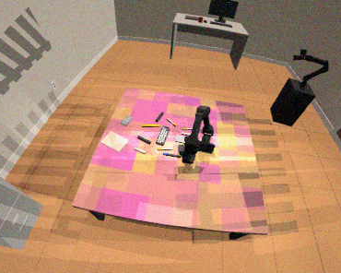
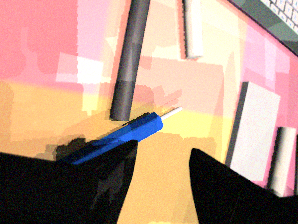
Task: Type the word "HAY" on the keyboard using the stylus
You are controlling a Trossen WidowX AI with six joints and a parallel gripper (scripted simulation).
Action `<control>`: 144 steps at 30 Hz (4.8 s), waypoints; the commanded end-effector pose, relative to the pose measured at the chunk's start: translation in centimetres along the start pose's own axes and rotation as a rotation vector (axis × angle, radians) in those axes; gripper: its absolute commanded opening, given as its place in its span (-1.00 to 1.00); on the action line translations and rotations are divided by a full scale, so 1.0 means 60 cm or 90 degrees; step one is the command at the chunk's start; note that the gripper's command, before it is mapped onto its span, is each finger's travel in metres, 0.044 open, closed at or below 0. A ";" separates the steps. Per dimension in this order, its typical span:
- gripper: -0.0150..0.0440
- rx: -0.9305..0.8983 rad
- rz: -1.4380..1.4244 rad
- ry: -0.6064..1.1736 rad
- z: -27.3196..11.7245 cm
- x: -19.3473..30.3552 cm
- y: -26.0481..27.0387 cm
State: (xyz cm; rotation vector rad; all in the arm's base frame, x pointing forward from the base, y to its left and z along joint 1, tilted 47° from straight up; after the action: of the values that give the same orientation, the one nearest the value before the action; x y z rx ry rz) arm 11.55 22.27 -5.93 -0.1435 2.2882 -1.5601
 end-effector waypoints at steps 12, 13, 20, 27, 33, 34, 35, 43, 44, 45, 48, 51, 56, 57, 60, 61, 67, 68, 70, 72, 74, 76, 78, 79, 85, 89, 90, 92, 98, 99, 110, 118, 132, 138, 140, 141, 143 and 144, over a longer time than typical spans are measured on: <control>0.02 0.002 -0.504 0.004 0.005 0.004 0.002; 0.02 0.002 -0.535 0.004 0.005 0.005 0.002; 0.02 0.001 -0.758 0.004 0.006 0.005 0.003; 0.02 0.000 -0.978 0.005 0.007 0.006 0.004; 0.02 0.000 -1.154 0.005 0.009 0.007 0.006; 0.02 -0.001 -1.184 0.005 0.010 0.008 0.006; 0.02 -0.001 -1.213 0.005 0.010 0.008 0.007; 0.02 -0.001 -1.315 0.005 0.016 0.010 0.009; 0.02 -0.001 -1.315 0.005 0.016 0.010 0.009; 0.02 -0.001 -1.315 0.005 0.016 0.010 0.009; 0.02 -0.001 -1.315 0.005 0.017 0.011 0.010; 0.02 -0.001 -1.314 0.005 0.020 0.010 0.010; 0.02 -0.001 -1.314 0.005 0.023 0.010 0.011; 0.02 -0.001 -1.314 0.005 0.023 0.011 0.011; 0.02 -0.001 -1.314 0.005 0.026 0.012 0.012; 0.02 -0.001 -1.314 0.005 0.026 0.012 0.012; 0.02 -0.001 -1.314 0.005 0.030 0.013 0.014; 0.02 -0.001 -1.314 0.005 0.030 0.013 0.014; 0.02 -0.001 -1.314 0.005 0.031 0.014 0.014; 0.02 -0.001 -1.314 0.005 0.033 0.015 0.015; 0.02 -0.001 -1.314 0.005 0.035 0.015 0.016; 0.02 -0.001 -1.314 0.005 0.035 0.015 0.016; 0.02 -0.001 -1.314 0.005 0.036 0.016 0.017; 0.02 -0.001 -1.314 0.005 0.038 0.016 0.017; 0.02 -0.001 -1.314 0.005 0.041 0.017 0.019; 0.02 -0.001 -1.314 0.005 0.043 0.018 0.020; 0.02 -0.001 -1.314 0.005 0.044 0.019 0.020; 0.02 -0.001 -1.314 0.005 0.045 0.019 0.021; 0.02 -0.001 -1.314 0.005 0.049 0.021 0.022; 0.02 -0.001 -1.314 0.005 0.049 0.021 0.022; 0.02 -0.001 -1.314 0.005 0.056 0.024 0.025; 0.02 -0.001 -1.314 0.005 0.061 0.026 0.027; 0.02 0.000 -1.314 0.005 0.070 0.029 0.031; 0.02 0.000 -1.314 0.006 0.074 0.031 0.032; 0.02 0.000 -1.314 0.006 0.075 0.031 0.033; 0.02 0.000 -1.314 0.006 0.076 0.032 0.033; 0.02 0.000 -1.314 0.006 0.078 0.032 0.034; 0.02 0.000 -1.314 0.006 0.078 0.033 0.034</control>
State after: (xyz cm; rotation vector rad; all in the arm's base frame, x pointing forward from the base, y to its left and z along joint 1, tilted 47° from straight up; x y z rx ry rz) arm 11.71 18.87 -9.52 -3.0500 1.6037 -1.8641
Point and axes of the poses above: the point midway between the two fingers, 35 mm back from their tips, its own z axis out along the fingers, its own y axis across the jaws, x = y × z, the point moved 8 cm from there along -z, back along the fingers, and after that the axes turned 14 degrees about z, right-handed, at the moved point
